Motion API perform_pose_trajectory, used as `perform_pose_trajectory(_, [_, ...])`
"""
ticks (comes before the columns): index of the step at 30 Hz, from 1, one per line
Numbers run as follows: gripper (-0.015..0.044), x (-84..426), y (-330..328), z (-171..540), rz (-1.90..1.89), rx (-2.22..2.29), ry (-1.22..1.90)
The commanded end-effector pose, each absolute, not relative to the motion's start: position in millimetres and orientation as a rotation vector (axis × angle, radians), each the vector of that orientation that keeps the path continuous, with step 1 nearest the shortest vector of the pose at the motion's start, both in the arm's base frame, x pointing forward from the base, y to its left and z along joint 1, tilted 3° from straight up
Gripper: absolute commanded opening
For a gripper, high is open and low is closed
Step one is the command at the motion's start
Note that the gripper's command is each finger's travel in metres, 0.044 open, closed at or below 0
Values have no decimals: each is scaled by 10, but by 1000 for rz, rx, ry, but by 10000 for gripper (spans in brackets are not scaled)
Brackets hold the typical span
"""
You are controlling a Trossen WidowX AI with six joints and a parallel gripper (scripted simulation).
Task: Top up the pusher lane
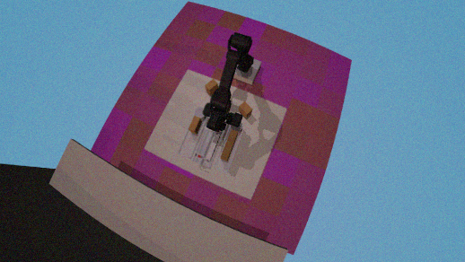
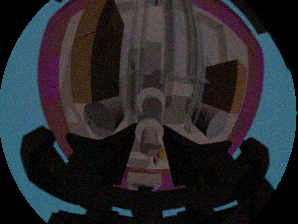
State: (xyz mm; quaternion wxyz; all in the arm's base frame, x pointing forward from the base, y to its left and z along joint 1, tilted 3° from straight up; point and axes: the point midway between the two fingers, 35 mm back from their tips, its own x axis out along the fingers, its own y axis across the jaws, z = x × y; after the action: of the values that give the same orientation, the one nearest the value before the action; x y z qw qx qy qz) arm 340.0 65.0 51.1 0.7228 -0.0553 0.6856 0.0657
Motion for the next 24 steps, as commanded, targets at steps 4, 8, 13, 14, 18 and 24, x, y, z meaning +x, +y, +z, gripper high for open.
perform_pose_trajectory(4, [0, 3439, 661, 492, 149, -121, 1496])
perform_pose_trajectory(8, [0, 3438, 661, 479, 149, -121, 1496])
perform_pose_trajectory(13, [0, 3436, 661, 464, 149, -121, 1496])
perform_pose_trajectory(14, [0, 3436, 661, 461, 149, -121, 1496])
perform_pose_trajectory(18, [0, 3434, 661, 449, 149, -121, 1496])
perform_pose_trajectory(24, [0, 3432, 660, 430, 149, -121, 1496])
